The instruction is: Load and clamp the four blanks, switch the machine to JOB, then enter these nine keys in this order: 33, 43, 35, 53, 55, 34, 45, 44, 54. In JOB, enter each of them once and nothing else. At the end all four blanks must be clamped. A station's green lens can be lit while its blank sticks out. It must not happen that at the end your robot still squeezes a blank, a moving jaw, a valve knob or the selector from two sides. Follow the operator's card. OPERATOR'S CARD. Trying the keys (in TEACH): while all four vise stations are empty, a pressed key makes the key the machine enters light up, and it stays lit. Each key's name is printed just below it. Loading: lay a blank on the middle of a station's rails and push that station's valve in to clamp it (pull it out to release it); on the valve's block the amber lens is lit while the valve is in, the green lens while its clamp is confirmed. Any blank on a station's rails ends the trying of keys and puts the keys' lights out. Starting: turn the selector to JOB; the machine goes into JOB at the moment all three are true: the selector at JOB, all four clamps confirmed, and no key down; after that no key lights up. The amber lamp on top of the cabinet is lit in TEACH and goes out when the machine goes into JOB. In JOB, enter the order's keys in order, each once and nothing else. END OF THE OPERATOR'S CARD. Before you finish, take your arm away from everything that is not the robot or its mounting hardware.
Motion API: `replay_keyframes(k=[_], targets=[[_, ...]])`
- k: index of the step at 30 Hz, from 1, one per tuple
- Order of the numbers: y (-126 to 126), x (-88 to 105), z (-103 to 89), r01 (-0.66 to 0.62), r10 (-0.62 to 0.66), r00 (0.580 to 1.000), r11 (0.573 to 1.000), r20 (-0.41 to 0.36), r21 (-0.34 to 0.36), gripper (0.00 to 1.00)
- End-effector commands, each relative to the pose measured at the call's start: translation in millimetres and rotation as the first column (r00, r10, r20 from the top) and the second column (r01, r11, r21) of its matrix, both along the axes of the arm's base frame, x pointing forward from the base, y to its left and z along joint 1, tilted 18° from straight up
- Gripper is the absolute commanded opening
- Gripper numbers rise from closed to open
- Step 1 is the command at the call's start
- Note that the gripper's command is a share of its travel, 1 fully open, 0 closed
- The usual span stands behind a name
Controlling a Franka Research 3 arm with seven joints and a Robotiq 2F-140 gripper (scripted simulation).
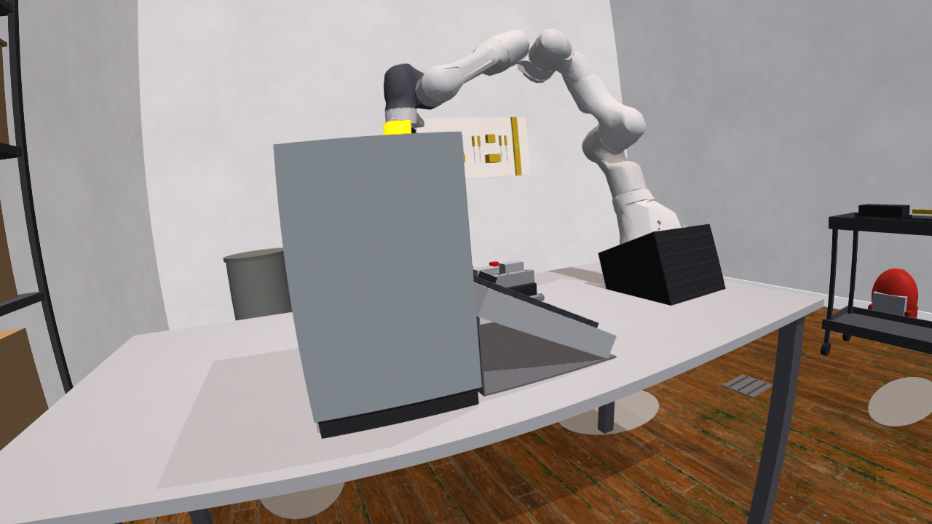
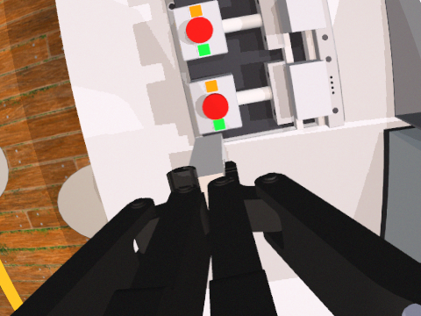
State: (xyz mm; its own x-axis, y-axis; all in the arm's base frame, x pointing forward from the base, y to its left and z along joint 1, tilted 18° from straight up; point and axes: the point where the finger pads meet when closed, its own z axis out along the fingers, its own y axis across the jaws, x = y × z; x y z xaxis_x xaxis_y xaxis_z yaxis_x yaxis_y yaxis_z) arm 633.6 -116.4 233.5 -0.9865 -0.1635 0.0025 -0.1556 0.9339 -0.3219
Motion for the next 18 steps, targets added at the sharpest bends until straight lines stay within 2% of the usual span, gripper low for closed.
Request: replay_keyframes(k=[1, 3, 6, 8, 9, 11, 13, 15, 18], targets=[[25.0, -10.3, -7.4, -0.085, 0.085, 0.996, 0.996, -0.011, -0.020, 0.00], [55.3, -24.3, -18.0, -0.193, 0.192, 0.981, 0.980, -0.020, -0.046, 0.00], [109.4, -52.8, -38.7, -0.406, 0.403, 0.914, 0.909, -0.050, -0.095, 0.00], [109.4, -52.8, -38.7, -0.406, 0.403, 0.914, 0.909, -0.050, -0.095, 0.00], [159.6, -72.6, -54.7, -0.536, 0.532, 0.844, 0.835, -0.070, -0.125, 0.00], [187.8, -94.5, -68.6, -0.631, 0.620, 0.776, 0.764, -0.116, -0.134, 0.00], [222.8, -116.6, -83.1, -0.725, 0.708, 0.688, 0.673, -0.158, -0.143, 0.00], [259.1, -137.2, -97.2, -0.810, 0.786, 0.587, 0.567, -0.194, -0.152, 0.00], [314.1, -164.7, -116.8, -0.909, 0.878, 0.414, 0.384, -0.239, -0.164, 0.00]])
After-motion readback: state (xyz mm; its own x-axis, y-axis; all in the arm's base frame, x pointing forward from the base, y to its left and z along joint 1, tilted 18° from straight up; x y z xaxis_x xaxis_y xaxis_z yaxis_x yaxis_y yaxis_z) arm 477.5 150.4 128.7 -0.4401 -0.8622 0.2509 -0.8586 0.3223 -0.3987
